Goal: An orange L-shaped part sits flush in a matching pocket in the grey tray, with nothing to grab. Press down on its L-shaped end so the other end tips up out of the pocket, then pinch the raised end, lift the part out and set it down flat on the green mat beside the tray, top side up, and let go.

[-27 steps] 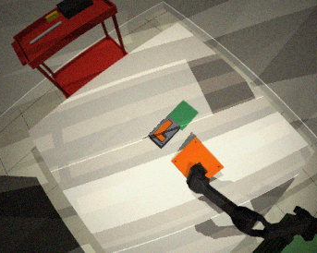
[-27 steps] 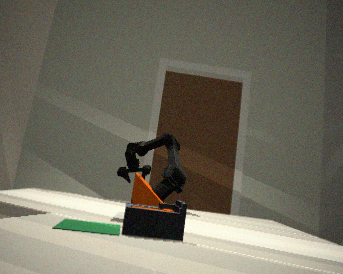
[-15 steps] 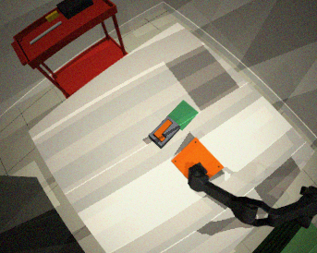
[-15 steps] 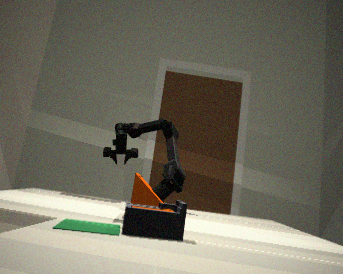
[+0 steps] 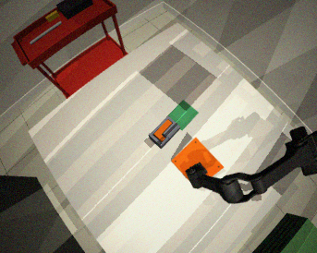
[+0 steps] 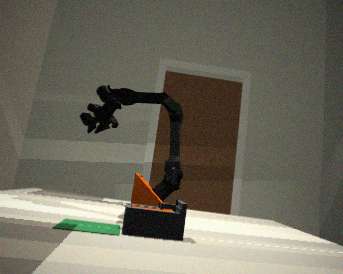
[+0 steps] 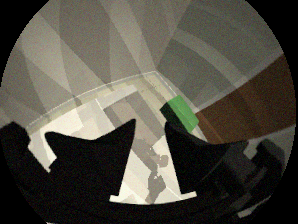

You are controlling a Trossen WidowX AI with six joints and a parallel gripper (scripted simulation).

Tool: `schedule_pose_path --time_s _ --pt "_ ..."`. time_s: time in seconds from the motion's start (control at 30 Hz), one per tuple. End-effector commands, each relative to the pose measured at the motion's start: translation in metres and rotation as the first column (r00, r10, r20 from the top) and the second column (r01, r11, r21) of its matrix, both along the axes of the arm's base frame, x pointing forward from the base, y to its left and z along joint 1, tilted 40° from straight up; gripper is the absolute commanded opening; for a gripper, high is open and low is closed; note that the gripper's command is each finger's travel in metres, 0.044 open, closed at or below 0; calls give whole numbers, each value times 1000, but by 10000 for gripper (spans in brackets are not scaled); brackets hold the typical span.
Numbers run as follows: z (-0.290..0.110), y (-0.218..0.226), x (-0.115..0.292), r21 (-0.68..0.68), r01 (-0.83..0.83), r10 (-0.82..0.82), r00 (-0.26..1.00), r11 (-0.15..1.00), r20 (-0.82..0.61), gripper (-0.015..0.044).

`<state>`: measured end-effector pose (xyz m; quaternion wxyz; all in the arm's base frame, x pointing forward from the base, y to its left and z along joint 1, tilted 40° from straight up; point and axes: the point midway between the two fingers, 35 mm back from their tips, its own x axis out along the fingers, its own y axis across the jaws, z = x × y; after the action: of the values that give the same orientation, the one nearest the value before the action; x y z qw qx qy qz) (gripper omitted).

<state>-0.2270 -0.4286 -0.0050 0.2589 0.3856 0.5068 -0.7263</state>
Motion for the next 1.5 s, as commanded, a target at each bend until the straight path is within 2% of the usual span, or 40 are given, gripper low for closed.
schedule_pose_path --time_s 0.0,0.17,0.37,0.57,0.73,0.9,1.07,1.13,1.3,1.47 --pt "8 -7 72 31 -181 177 979 983 102 180" --pt "14 -2 180 62 -456 425 864 888 271 180" --pt "24 39 300 50 -713 624 643 699 444 180" --pt "41 116 402 3 -911 707 322 413 630 180" --pt "61 203 462 -67 -988 649 39 138 759 180" --pt "86 303 495 -169 -977 478 -209 -127 853 180" --pt "116 402 496 -290 -896 227 -376 -335 899 180" --pt "120 415 494 -308 -882 188 -391 -358 901 180" --pt "118 417 495 -308 -882 189 -391 -358 901 180" --pt "88 442 497 -308 -881 190 -392 -358 900 180"
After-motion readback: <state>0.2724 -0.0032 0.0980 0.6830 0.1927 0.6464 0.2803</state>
